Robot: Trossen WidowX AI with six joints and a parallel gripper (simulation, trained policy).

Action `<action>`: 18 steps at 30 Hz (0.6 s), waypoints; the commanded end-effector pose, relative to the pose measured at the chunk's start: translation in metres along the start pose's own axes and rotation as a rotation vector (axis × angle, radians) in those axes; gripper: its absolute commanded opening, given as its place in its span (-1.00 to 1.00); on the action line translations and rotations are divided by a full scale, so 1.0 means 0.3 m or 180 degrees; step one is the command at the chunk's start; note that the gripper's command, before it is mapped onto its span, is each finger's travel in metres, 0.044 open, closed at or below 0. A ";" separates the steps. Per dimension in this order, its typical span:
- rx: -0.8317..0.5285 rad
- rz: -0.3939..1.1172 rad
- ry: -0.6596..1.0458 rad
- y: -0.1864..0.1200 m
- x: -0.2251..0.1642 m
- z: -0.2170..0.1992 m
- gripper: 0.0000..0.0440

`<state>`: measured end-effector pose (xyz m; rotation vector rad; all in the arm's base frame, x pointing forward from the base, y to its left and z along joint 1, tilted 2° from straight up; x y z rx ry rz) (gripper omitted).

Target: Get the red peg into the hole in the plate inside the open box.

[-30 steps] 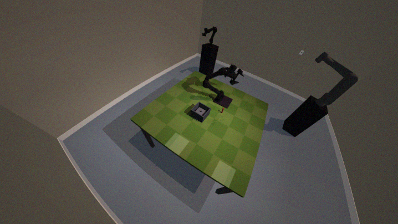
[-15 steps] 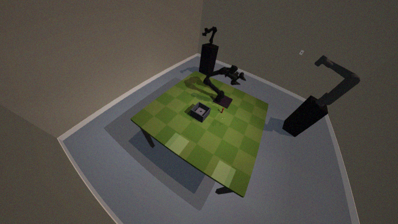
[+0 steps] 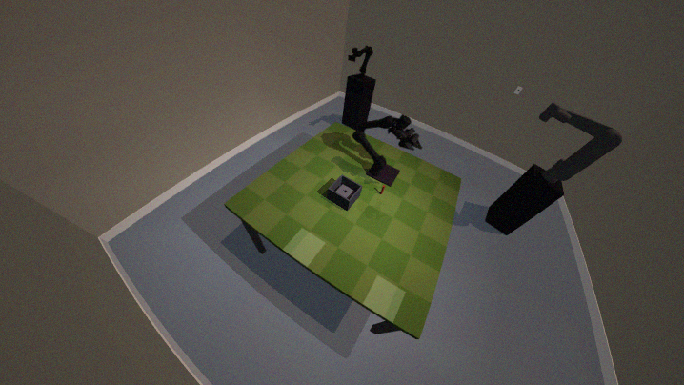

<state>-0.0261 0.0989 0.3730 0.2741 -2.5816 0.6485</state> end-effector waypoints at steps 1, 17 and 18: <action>0.0009 0.0169 0.0295 0.020 -0.023 0.000 1.00; -0.0205 0.0883 0.1921 0.061 -0.135 -0.002 1.00; -0.0225 0.0924 0.2023 0.063 -0.142 -0.002 1.00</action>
Point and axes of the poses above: the point midway between the two fingers, 35 mm back from their tips, its own y axis out along the fingers, its own z axis across the jaws, x = y × z, the point moved 8 cm from there along -y, back along the fingers, and after that the axes turned 8 degrees about -y, right-handed, at the moved point
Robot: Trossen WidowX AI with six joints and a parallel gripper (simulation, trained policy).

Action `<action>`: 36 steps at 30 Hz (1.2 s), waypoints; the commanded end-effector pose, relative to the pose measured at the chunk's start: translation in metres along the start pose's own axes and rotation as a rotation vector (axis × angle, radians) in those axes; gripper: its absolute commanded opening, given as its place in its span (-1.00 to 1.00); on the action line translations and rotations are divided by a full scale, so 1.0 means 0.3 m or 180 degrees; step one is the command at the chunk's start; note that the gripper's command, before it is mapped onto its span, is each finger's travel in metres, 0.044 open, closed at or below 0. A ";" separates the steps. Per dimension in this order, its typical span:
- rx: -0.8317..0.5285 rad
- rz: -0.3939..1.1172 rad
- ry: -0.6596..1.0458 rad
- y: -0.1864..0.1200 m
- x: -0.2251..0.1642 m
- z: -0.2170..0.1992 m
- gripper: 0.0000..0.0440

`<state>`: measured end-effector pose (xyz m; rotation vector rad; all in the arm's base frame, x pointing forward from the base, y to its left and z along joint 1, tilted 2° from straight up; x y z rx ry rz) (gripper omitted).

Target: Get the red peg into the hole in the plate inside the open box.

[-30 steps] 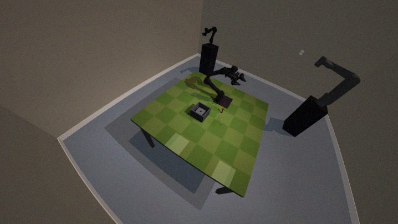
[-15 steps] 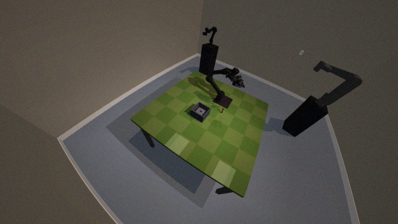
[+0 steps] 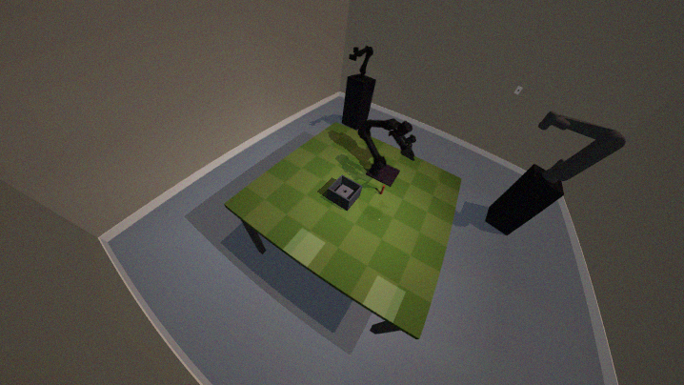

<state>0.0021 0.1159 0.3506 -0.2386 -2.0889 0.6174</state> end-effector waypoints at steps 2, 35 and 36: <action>-0.0058 0.0192 0.0405 0.024 -0.028 -0.011 1.00; -0.0987 0.1214 0.3811 0.107 -0.254 -0.079 1.00; -0.1024 0.1238 0.3913 0.110 -0.262 -0.080 1.00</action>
Point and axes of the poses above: the point midway between the two fingers, 35 mm back from their tips, its own y axis out along the fingers, its own z axis across the jaws, x = y × z, the point moved 8 cm from there along -y, back along the fingers, and after that the axes turned 8 degrees about -y, right-handed, at the moved point
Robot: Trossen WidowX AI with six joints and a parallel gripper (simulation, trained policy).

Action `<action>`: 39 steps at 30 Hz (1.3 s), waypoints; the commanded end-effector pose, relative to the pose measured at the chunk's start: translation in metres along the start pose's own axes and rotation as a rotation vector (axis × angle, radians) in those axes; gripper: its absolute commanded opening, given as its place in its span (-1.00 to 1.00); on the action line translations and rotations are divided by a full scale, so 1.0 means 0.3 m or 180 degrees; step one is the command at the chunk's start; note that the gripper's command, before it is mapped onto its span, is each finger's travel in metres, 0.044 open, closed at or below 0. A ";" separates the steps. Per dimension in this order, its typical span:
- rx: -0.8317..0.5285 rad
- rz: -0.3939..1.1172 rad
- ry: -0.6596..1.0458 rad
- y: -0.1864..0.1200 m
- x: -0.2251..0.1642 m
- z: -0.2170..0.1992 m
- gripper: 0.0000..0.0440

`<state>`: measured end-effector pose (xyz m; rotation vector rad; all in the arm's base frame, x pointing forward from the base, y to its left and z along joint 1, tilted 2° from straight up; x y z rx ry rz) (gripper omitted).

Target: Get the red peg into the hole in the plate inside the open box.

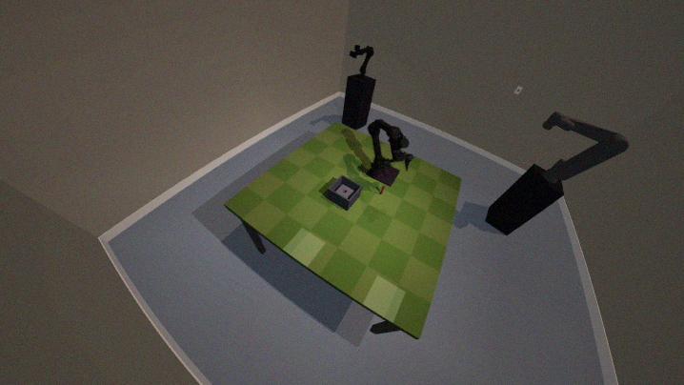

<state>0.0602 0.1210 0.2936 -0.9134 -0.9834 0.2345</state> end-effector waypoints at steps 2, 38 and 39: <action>-0.0144 0.0112 0.0411 0.029 -0.008 -0.026 1.00; -0.1255 0.0398 0.4009 0.358 -0.137 -0.238 1.00; -0.1264 0.0383 0.4072 0.371 -0.143 -0.242 1.00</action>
Point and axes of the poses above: the point midway between the two fingers, 35 mm back from their tips, its own y axis out along the fingers, its own z axis across the jaws, x = y × z, the point moved 8 cm from there along -y, back along the fingers, and after that the axes turned 8 degrees about -y, right-handed, at the moved point
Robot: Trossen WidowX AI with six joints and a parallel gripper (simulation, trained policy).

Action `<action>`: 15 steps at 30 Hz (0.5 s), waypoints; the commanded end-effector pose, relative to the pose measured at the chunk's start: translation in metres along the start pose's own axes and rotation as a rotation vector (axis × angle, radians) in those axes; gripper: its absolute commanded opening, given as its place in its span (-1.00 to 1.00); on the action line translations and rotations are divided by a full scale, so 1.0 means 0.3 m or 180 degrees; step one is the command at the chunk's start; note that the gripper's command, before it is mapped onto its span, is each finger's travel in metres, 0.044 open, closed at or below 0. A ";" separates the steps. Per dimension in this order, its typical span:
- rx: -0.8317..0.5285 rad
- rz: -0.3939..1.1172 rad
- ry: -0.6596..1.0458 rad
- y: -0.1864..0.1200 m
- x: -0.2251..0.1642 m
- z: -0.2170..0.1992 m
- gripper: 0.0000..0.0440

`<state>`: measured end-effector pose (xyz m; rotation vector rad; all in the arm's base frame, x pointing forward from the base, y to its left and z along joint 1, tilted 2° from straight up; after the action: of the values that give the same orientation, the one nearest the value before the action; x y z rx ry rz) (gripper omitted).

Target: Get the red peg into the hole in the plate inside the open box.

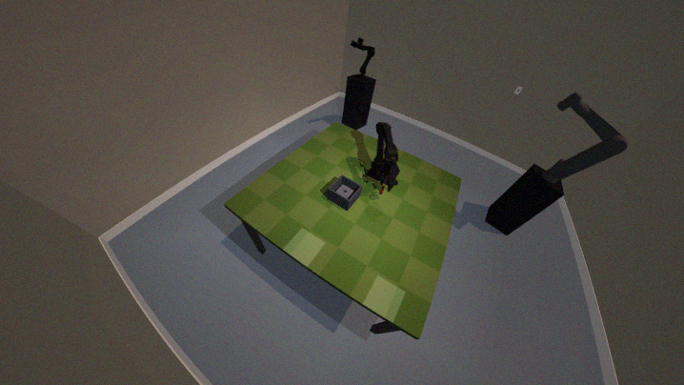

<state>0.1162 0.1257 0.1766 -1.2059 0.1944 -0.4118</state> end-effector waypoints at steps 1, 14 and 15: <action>-0.0037 -0.0019 0.0204 0.046 0.004 -0.012 1.00; -0.0063 0.0049 0.0809 0.138 0.004 -0.041 0.13; -0.0060 0.0062 0.0830 0.137 0.006 -0.040 0.02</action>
<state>0.1215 0.1270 0.1358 -1.1699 0.4083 -0.5488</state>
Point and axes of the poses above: the point midway between the two fingers, 35 mm back from their tips, its own y axis out along the fingers, its own z axis across the jaws, x = y × z, the point moved 8 cm from there along -y, back along the fingers, and after that the axes turned 8 degrees about -y, right-handed, at the moved point
